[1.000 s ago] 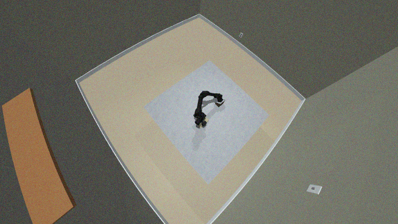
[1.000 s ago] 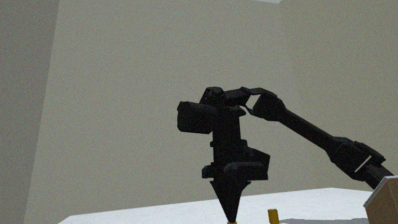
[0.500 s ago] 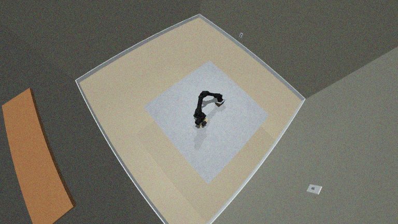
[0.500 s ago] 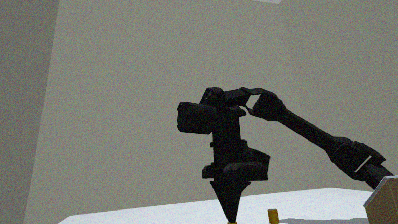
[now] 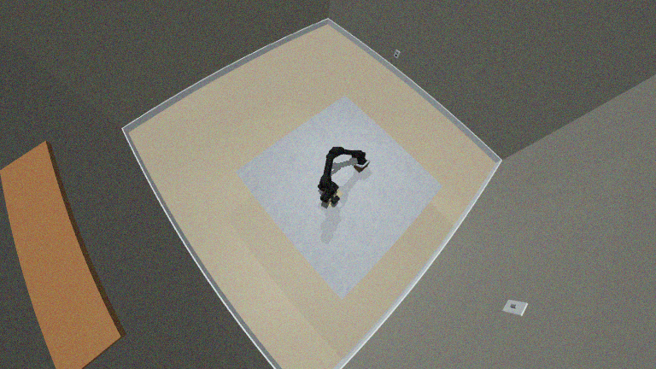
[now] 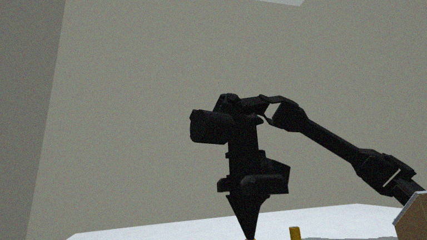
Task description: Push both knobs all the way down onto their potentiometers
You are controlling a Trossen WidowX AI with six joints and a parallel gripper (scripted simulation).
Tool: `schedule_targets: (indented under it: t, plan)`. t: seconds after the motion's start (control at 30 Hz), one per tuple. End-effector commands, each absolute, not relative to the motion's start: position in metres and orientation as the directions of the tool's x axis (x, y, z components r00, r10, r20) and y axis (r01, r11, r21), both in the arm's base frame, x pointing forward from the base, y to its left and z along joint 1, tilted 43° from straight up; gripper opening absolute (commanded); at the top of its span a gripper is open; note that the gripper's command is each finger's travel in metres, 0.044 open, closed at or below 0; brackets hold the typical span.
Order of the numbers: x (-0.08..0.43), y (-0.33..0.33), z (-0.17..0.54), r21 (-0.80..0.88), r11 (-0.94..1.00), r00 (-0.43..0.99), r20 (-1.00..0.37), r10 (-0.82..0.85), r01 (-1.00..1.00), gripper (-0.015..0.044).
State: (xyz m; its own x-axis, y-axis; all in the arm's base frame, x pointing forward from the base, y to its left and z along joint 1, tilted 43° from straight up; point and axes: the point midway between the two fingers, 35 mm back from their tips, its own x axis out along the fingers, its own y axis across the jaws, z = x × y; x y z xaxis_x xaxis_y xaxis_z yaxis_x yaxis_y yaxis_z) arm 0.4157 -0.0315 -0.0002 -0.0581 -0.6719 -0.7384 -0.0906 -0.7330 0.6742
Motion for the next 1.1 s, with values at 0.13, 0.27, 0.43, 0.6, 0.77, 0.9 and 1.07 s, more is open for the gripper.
schedule_targets:
  t: [0.13,0.27,0.43,0.6,0.77,0.9,1.07]
  plan:
    - [0.418,-0.034,0.000,0.678,-0.727,-0.079,-0.735,-0.673,-0.113,0.0000]
    - [0.418,-0.030,0.005,0.677,-0.727,-0.080,-0.735,-0.673,-0.113,0.0000]
    - [0.418,-0.024,0.011,0.677,-0.727,-0.080,-0.735,-0.673,-0.113,0.0000]
    - [0.419,-0.020,0.016,0.677,-0.727,-0.080,-0.735,-0.673,-0.113,0.0000]
    - [0.417,-0.024,0.013,0.681,-0.724,-0.086,-0.732,-0.676,-0.108,0.0105]
    - [0.417,-0.024,0.013,0.681,-0.724,-0.086,-0.732,-0.676,-0.108,0.0210]
    - [0.385,-0.004,0.017,0.676,-0.729,-0.084,-0.737,-0.671,-0.107,0.0341]
